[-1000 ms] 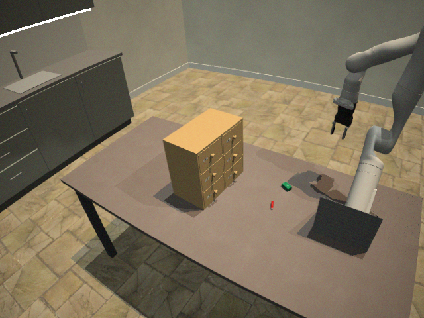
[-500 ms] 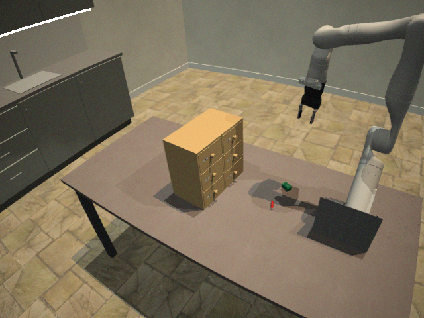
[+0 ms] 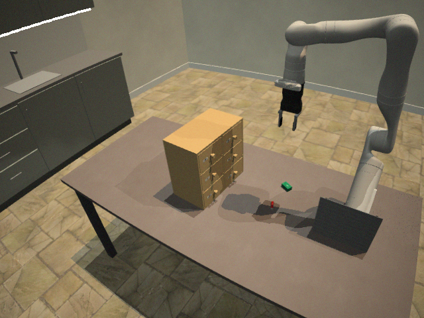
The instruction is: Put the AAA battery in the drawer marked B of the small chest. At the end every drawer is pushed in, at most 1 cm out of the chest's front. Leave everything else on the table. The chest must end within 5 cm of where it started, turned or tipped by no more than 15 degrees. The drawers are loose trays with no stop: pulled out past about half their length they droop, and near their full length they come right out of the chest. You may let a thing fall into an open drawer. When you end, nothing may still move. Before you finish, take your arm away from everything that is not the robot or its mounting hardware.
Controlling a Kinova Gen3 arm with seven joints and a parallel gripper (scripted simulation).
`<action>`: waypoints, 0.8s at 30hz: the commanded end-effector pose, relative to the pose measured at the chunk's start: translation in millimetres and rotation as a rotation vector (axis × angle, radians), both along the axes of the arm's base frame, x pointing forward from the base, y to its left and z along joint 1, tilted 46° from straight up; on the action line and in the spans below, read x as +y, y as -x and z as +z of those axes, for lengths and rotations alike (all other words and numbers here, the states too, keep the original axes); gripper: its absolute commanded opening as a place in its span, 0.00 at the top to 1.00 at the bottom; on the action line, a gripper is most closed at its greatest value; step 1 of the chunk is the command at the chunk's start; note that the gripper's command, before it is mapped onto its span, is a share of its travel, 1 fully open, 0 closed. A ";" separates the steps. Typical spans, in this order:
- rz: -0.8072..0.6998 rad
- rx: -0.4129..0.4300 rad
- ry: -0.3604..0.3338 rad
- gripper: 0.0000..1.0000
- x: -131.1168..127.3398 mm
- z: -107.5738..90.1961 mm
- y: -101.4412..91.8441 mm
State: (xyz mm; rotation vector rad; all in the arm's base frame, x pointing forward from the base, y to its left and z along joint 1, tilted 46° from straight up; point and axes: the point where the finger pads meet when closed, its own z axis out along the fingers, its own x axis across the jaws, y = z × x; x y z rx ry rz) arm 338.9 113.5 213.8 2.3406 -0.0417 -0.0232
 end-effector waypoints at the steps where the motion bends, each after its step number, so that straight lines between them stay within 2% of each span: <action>1: -0.016 0.005 0.000 0.00 4.3 -5.9 -2.6; 24: -0.012 0.009 -0.002 0.00 7.7 -7.7 -1.6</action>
